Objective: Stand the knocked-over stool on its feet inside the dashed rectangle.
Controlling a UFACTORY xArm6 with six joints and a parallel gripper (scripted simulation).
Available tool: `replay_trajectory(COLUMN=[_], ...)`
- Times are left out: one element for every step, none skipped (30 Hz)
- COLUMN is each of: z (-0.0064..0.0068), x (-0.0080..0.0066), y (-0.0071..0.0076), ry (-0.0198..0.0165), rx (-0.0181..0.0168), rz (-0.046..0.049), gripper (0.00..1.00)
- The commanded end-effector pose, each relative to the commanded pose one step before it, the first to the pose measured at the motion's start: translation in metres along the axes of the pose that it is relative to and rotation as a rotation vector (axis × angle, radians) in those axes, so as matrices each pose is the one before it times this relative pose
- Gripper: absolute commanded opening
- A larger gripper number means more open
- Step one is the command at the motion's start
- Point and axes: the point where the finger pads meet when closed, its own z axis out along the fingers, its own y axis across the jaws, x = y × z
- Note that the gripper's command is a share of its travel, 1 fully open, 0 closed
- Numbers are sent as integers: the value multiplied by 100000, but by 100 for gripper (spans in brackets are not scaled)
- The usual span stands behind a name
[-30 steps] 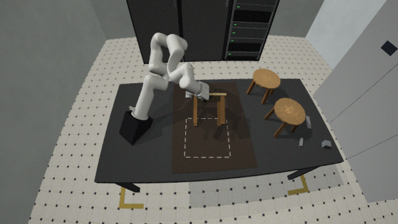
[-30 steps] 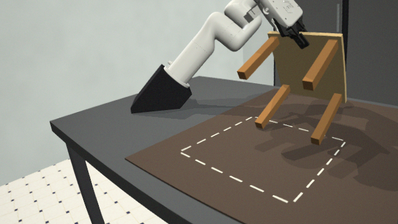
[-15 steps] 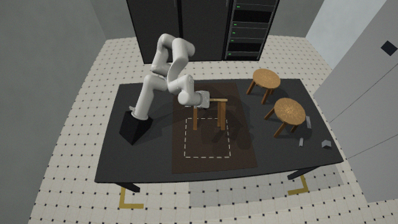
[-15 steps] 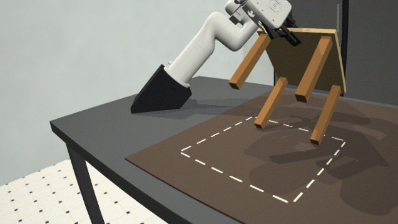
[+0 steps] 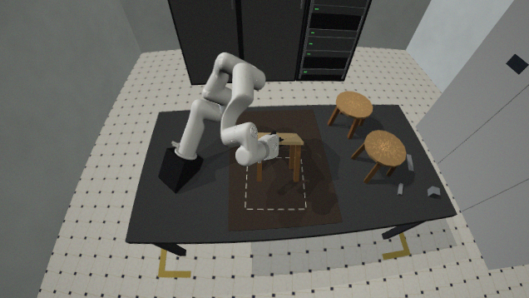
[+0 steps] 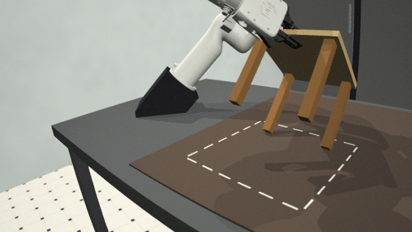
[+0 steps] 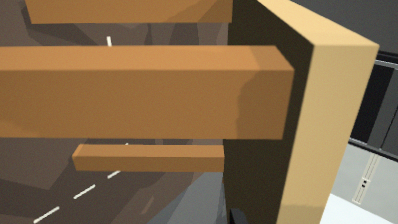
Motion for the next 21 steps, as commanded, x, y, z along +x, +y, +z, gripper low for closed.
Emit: replay_trajectory(z=[-1316, -241, 0, 0, -243, -243, -235, -236, -234, -226, -227, -226, -216, -216, -215, -206, -204, -202, -197, 0, 0], x=[-999, -140, 0, 0, -141, -140, -135, -136, -135, -130, -131, -130, -125, -125, -125, -119, -118, -117, -114, 0, 0], y=[-1541, -293, 0, 0, -287, -283, -284, -278, -273, -274, -267, -261, -263, -255, -248, -249, -243, -235, -232, 0, 0], ry=[966, 0, 0, 0, 0, 0, 0, 0, 0, 0, 0, 0, 0, 0, 0, 0, 0, 0, 0, 0, 0], rx=[-7887, -1287, 0, 0, -1278, -1267, -1248, -1237, -1223, -1203, -1189, -1173, -1152, -1135, -1117, -1095, -1075, -1055, -1033, 0, 0], rz=[3897, 743, 0, 0, 738, 732, 721, 714, 706, 695, 686, 677, 665, 655, 645, 632, 621, 609, 597, 0, 0], gripper=[21, 21, 21, 21, 21, 21, 21, 21, 21, 21, 21, 21, 21, 21, 21, 21, 21, 21, 21, 21, 21])
